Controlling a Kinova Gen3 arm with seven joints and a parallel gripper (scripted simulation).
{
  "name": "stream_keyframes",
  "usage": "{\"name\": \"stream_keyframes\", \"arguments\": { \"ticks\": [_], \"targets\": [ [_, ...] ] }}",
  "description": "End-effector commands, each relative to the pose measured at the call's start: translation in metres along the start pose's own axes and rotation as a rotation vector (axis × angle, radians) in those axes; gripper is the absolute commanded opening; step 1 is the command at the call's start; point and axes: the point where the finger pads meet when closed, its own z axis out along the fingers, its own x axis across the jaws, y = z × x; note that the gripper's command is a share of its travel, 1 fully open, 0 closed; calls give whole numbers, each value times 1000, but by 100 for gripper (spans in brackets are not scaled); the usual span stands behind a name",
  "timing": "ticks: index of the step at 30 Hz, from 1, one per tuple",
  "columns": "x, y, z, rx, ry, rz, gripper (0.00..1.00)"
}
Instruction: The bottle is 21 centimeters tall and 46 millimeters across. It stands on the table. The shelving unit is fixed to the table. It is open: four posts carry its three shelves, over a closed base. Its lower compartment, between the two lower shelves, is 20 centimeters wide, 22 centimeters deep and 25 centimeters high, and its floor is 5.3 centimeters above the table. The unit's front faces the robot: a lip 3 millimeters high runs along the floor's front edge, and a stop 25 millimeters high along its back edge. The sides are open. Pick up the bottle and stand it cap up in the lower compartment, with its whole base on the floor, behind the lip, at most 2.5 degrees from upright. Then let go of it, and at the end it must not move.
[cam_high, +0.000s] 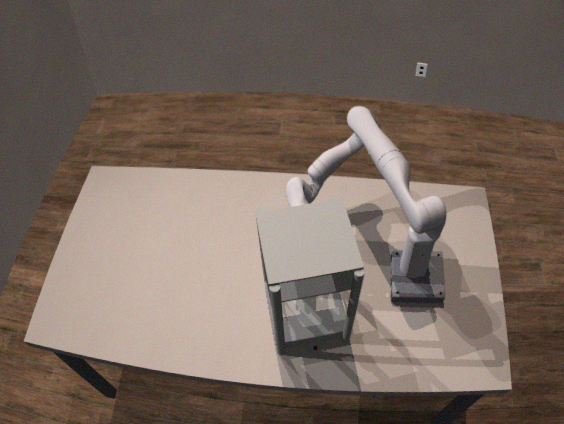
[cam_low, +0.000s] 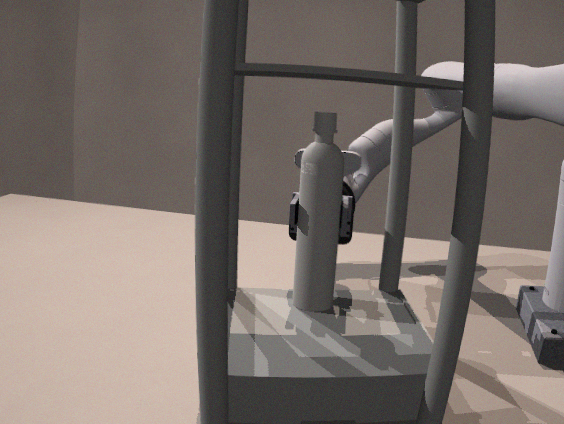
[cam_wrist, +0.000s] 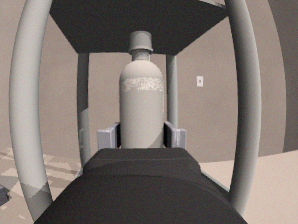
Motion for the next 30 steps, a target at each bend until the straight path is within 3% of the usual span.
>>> {"name": "stream_keyframes", "arguments": {
  "ticks": [1,2,4,5,7,8,12,13,30],
  "targets": [
    [0,0,0,0,0,-1,20],
    [0,0,0,0,0,-1,40],
    [0,0,0,0,0,-1,40],
    [0,0,0,0,0,-1,60],
    [0,0,0,0,0,-1,60],
    [0,0,0,0,0,-1,80],
    [0,0,0,0,0,-1,80],
    [0,0,0,0,0,-1,100],
    [0,0,0,0,0,-1,100]
  ]
}}
